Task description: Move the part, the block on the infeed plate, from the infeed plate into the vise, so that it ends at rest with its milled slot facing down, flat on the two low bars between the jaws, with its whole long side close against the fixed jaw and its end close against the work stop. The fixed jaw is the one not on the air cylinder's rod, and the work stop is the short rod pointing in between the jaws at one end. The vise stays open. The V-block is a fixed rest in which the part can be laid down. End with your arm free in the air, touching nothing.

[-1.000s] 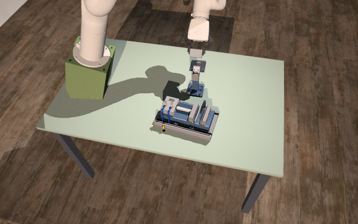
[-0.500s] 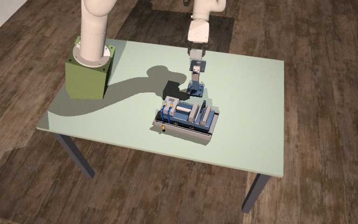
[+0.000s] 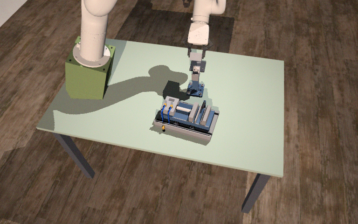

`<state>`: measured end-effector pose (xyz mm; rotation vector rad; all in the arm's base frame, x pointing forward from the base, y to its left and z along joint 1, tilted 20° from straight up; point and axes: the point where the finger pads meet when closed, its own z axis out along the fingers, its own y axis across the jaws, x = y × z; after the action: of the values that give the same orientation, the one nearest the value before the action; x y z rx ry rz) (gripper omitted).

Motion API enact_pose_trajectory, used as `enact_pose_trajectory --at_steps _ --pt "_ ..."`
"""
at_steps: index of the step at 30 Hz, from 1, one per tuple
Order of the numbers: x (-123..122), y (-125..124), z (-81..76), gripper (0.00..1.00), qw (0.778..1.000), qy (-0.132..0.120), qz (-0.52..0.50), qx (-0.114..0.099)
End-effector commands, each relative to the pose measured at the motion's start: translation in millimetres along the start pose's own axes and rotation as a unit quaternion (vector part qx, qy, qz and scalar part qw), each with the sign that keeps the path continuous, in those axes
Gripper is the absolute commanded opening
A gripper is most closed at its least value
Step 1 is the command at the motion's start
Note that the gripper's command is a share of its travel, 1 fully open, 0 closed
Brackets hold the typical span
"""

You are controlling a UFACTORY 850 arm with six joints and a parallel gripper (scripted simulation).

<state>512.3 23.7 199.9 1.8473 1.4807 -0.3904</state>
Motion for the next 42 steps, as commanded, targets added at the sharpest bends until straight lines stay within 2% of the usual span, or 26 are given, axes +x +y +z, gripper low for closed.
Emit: enact_pose_trajectory --at_steps 1,42 --pt "2.6 0.7 2.2 0.00 1.000 0.000 0.001 -0.001" --pt "33.2 0.8 32.8 0.00 1.000 0.000 0.001 -0.001"
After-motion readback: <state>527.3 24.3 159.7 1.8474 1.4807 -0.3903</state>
